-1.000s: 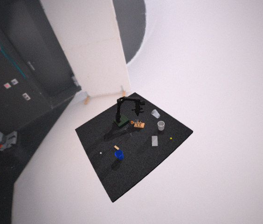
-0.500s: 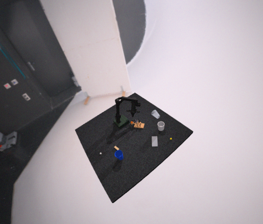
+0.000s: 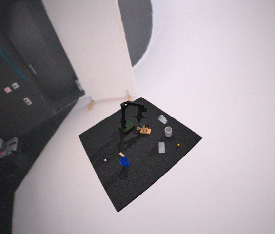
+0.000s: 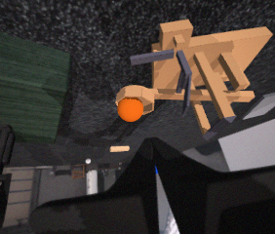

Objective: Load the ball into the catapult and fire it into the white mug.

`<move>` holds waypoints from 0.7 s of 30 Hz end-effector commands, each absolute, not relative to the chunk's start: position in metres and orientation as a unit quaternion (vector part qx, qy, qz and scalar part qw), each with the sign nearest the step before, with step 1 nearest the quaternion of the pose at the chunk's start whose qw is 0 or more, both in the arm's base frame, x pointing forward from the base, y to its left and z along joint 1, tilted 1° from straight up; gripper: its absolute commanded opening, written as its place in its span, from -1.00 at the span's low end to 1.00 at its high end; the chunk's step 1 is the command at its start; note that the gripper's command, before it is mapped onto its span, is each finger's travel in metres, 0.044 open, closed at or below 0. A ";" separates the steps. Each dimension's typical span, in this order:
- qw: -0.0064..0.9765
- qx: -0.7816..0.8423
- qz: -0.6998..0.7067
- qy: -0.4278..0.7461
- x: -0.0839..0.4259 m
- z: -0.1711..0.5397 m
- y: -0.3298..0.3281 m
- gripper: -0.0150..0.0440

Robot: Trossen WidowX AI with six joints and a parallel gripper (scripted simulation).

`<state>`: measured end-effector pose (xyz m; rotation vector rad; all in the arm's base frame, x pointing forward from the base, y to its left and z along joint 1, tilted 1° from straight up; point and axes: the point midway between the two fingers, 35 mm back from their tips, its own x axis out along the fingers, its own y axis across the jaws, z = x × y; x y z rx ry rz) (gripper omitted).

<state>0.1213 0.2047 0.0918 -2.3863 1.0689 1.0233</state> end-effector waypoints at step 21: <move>0.160 -0.840 0.357 0.375 0.121 0.052 0.206 -0.49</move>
